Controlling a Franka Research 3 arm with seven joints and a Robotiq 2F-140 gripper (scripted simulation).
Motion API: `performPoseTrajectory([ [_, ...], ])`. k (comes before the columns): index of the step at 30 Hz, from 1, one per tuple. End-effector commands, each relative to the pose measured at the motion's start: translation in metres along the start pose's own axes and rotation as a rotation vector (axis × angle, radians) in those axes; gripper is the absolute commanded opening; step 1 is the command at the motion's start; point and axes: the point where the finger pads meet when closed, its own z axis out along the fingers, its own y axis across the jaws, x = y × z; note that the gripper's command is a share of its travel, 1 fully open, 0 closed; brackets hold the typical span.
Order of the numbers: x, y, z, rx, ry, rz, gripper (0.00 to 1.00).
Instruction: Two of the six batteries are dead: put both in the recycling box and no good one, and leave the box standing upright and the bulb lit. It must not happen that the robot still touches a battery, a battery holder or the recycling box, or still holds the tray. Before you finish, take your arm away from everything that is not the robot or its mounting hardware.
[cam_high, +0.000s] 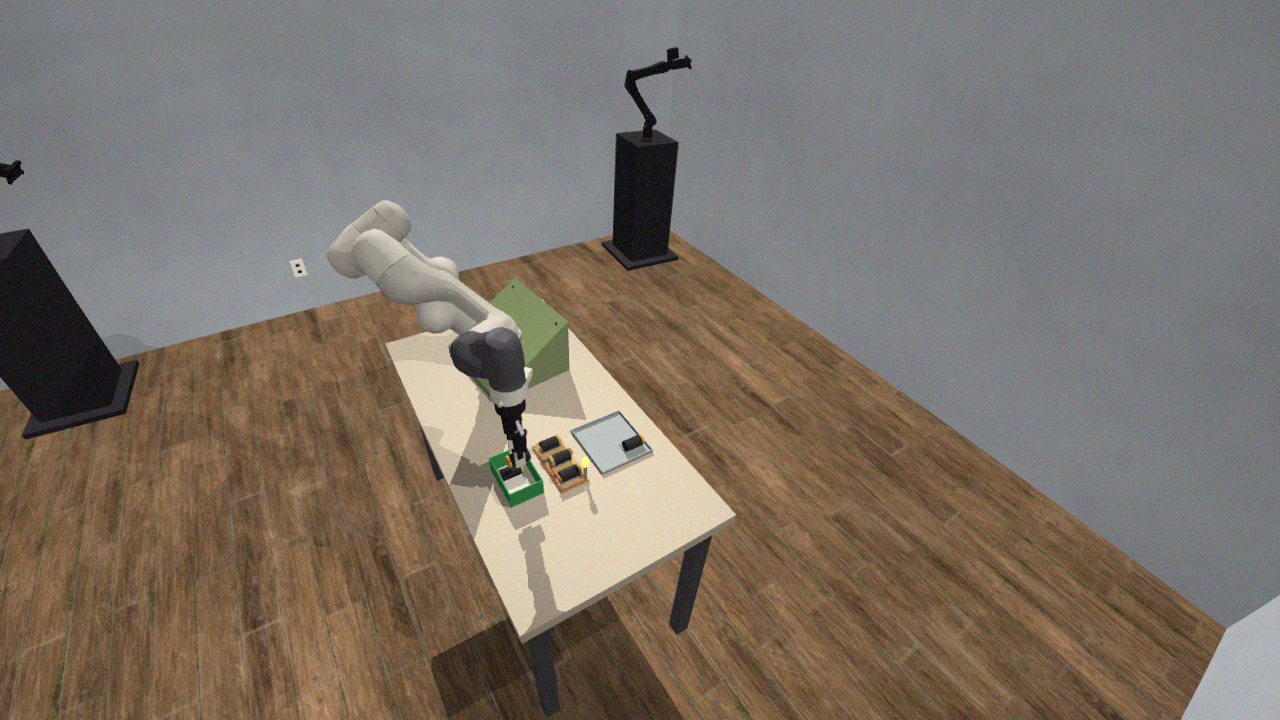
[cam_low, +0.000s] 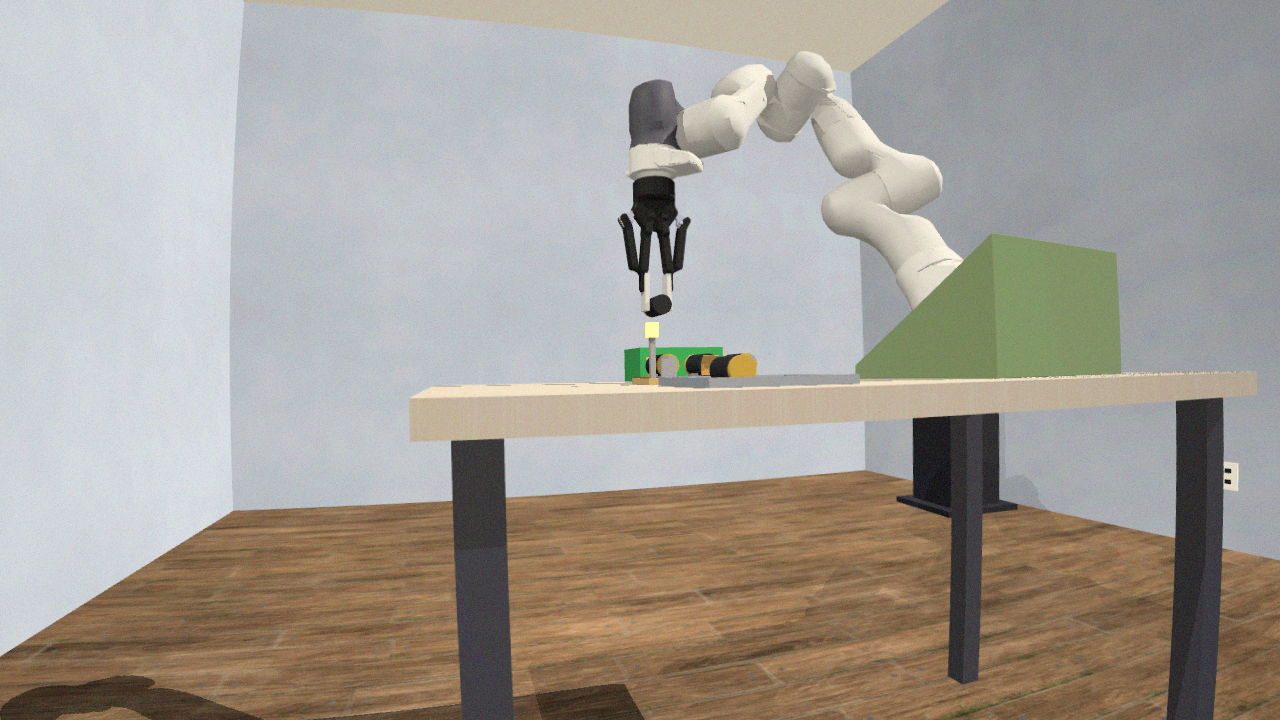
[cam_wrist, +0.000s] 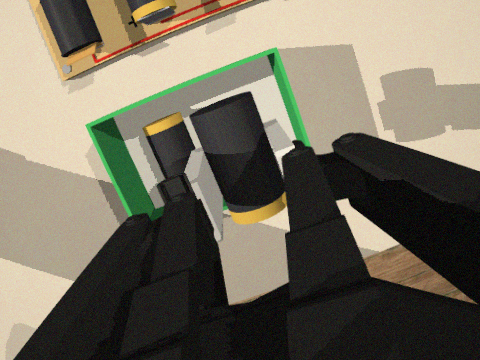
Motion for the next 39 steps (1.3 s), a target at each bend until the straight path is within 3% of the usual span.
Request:
performPoseTrajectory([
  [1,-0.001,0.001,-0.002,-0.003,-0.002,-0.038,0.16],
  [7,-0.001,0.001,0.003,-0.003,-0.002,-0.038,0.16],
  [11,-0.001,0.002,0.039,-0.003,-0.002,-0.038,0.16],
  [13,-0.001,0.002,0.048,-0.003,-0.002,-0.038,0.16],
  [39,-0.001,0.002,0.049,-0.003,-0.002,-0.038,0.16],
])
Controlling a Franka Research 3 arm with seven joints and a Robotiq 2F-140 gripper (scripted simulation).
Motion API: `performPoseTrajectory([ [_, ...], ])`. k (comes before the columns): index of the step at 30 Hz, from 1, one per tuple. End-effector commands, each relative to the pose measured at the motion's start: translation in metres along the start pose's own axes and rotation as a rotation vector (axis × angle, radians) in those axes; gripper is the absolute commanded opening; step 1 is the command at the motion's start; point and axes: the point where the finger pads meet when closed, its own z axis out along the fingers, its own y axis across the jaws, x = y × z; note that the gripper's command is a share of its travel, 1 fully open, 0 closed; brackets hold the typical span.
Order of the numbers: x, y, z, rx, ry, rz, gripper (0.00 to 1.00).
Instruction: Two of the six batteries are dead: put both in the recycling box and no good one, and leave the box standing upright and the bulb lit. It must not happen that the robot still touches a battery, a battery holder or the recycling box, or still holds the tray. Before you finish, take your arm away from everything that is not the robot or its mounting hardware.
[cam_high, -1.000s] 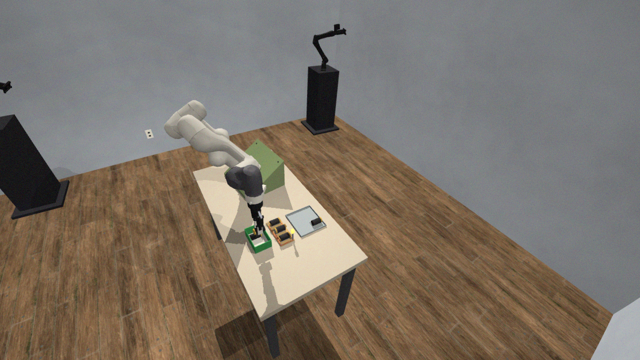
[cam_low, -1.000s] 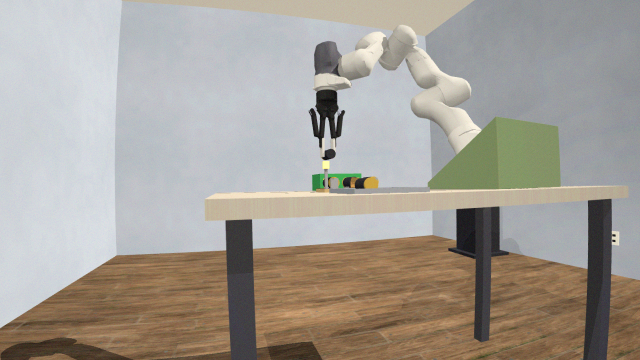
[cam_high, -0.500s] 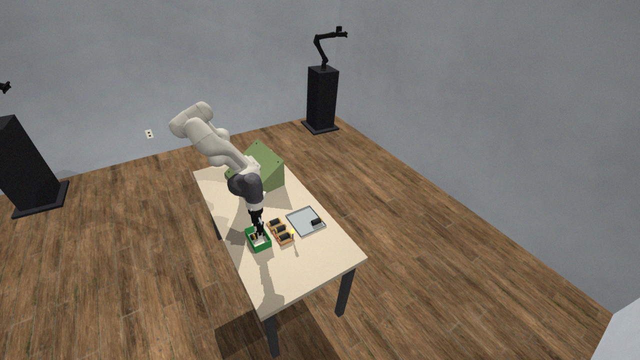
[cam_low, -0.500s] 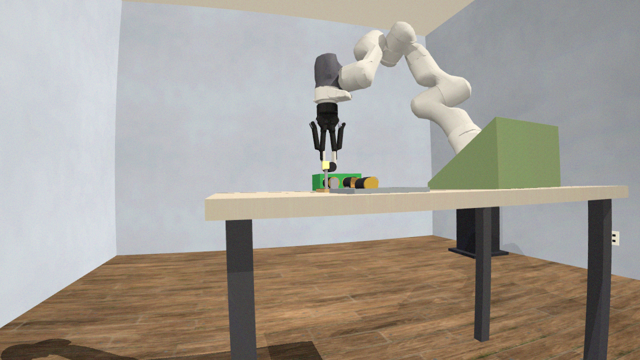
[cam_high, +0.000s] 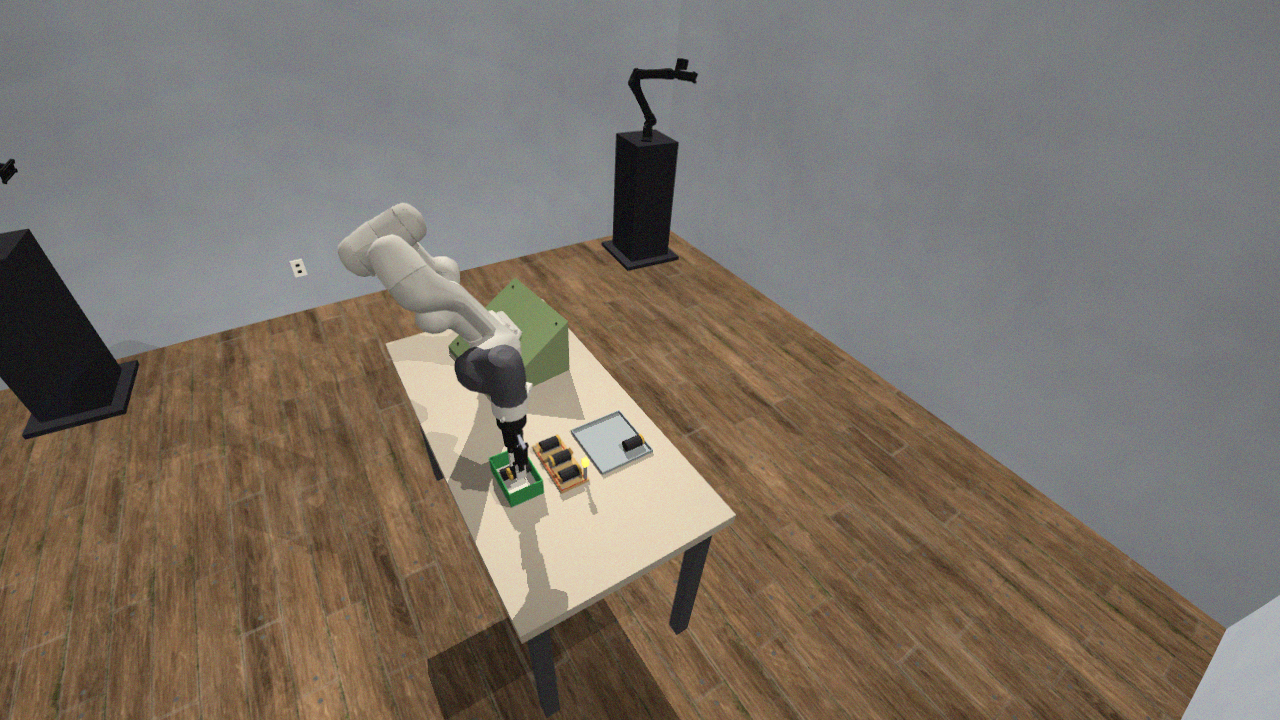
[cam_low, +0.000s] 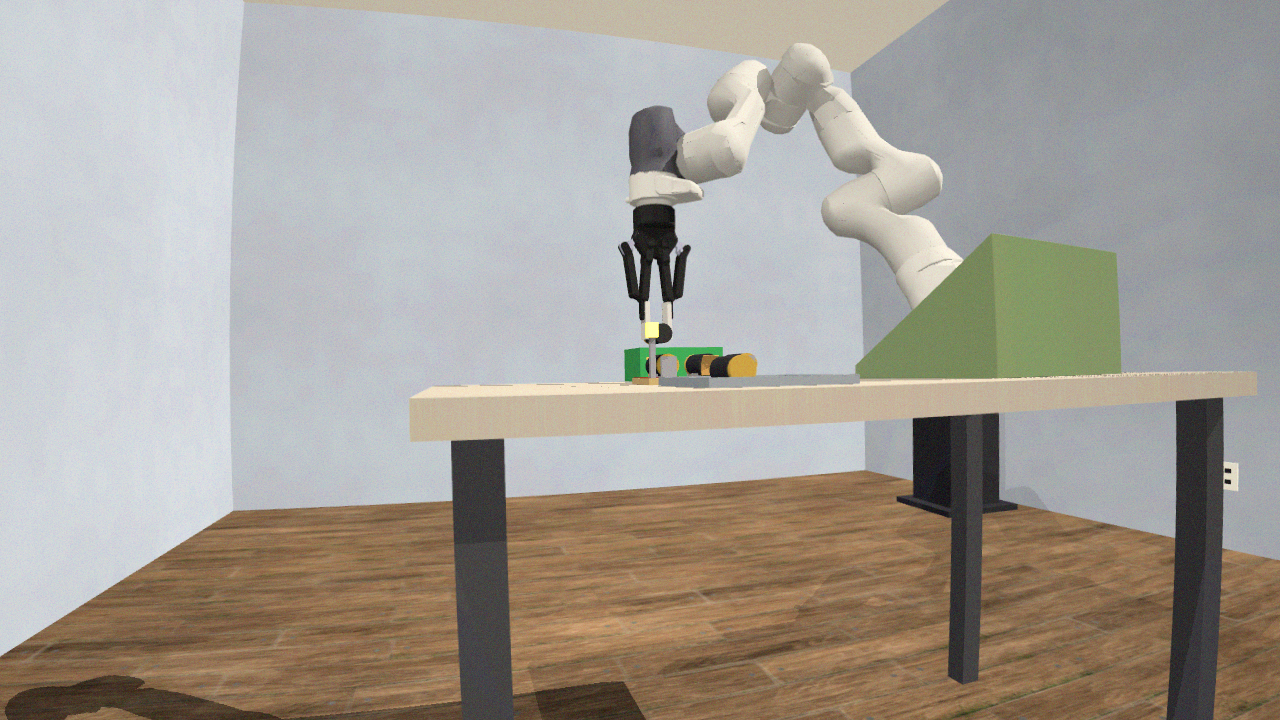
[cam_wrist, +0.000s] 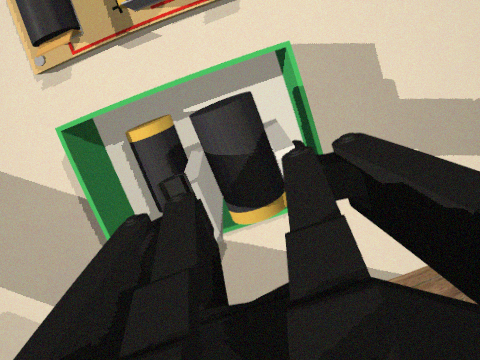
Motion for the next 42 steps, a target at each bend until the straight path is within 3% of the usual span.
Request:
performPoseTrajectory([
  [1,0.0015,0.0016,-0.0007,-0.004,0.004,-0.007,0.16],
  [42,0.001,0.003,-0.0007,-0.004,0.004,0.032,0.16],
])
